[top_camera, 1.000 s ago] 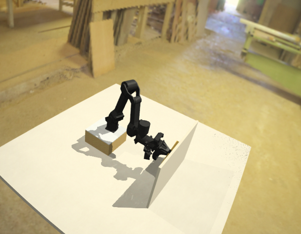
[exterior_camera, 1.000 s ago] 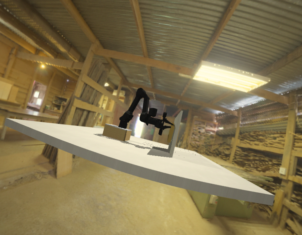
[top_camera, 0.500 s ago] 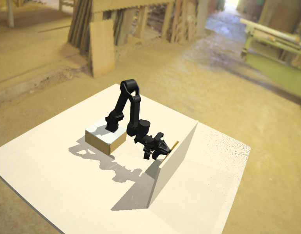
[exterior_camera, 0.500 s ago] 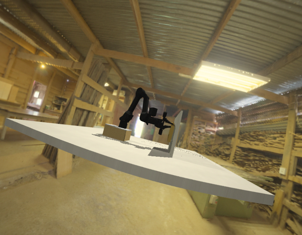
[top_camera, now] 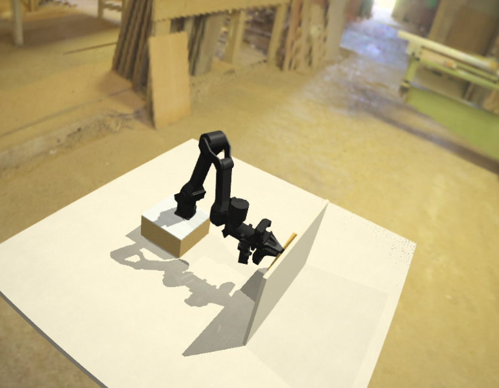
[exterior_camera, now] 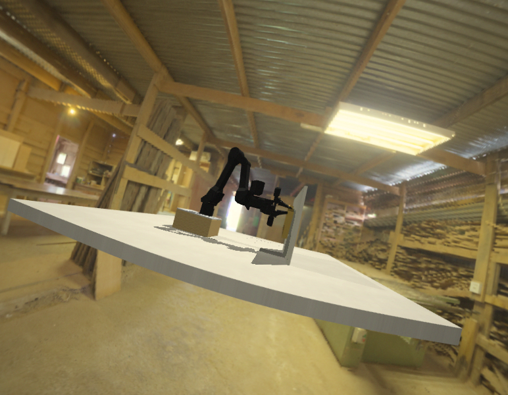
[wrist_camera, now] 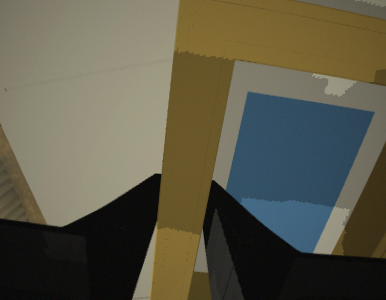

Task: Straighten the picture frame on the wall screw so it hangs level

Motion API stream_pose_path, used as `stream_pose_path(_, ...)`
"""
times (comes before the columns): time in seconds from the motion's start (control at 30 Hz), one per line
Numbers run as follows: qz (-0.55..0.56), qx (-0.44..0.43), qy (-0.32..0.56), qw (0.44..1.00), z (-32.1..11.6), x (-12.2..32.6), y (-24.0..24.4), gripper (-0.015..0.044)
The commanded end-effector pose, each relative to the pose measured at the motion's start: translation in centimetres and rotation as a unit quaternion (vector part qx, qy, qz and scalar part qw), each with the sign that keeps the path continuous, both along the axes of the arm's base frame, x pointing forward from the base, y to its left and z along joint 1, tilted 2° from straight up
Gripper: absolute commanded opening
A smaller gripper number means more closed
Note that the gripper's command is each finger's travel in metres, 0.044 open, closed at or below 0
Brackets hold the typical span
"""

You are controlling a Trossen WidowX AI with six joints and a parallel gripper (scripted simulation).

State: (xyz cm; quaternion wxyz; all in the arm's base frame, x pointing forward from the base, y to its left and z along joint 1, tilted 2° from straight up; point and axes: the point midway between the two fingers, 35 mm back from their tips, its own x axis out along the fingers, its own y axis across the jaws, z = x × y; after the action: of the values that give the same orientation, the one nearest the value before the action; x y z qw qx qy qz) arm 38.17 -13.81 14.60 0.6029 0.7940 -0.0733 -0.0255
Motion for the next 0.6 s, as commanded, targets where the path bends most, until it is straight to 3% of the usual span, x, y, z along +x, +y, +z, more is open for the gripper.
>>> stream_pose_path(0.0, 0.001, -0.003, -0.004, 1.0, 0.17, 0.05, 0.03, 0.0)
stream_pose_path(0.57, 0.001, -0.003, -0.004, 1.0, 0.25, 0.07, 0.14, 0.0)
